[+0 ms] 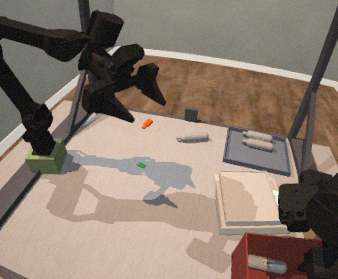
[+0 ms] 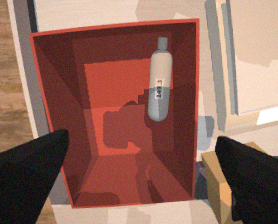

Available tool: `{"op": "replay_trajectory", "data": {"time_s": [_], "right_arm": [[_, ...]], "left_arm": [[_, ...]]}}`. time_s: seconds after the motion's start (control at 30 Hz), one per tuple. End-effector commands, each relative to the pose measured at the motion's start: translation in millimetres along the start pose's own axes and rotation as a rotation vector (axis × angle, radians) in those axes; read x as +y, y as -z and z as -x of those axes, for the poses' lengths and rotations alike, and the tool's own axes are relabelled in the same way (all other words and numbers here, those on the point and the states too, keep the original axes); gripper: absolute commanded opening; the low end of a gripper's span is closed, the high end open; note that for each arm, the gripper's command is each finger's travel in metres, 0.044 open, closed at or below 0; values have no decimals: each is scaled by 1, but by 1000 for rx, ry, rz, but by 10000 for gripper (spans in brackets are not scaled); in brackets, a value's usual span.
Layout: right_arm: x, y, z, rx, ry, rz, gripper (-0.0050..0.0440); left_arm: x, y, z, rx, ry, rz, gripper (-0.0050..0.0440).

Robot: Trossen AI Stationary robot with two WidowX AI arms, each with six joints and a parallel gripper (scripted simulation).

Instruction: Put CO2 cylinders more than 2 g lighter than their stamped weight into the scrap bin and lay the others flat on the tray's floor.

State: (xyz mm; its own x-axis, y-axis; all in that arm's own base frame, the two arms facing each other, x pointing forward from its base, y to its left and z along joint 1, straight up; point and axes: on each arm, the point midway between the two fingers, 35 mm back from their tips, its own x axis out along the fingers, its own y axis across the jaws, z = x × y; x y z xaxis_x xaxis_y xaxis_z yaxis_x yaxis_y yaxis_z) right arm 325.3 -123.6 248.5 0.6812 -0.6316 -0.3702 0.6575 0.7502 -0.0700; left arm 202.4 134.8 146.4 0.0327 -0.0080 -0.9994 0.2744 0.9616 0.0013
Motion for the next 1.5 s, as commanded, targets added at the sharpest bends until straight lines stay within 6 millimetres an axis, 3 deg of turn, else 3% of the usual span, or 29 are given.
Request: {"op": "replay_trajectory", "data": {"time_s": [0.0,0.3,0.4,0.67,0.87,0.93,1.13,1.4,1.47], "right_arm": [[7,-3,-8,78,-106,148,440],[19,17,-15,250,-400,443,440],[20,19,-14,263,-436,468,440],[27,28,-3,314,-769,621,440],[29,20,11,245,-1025,663,440],[29,20,11,245,-1025,663,440],[27,10,26,164,-1199,640,440],[26,4,30,121,-1254,624,440],[26,4,30,121,-1254,624,440]], "left_arm": [[-28,-15,-3,-32,-3,-32,440],[-71,-38,-16,-65,10,-84,440],[-75,-41,-17,-66,9,-90,440],[-123,-68,-35,-85,31,-147,440],[-177,-99,-50,-125,39,-213,440],[-177,-99,-50,-125,39,-213,440],[-250,-146,-63,-204,57,-300,440],[-349,-201,-90,-277,86,-417,440],[-360,-207,-93,-285,89,-429,440]]}}
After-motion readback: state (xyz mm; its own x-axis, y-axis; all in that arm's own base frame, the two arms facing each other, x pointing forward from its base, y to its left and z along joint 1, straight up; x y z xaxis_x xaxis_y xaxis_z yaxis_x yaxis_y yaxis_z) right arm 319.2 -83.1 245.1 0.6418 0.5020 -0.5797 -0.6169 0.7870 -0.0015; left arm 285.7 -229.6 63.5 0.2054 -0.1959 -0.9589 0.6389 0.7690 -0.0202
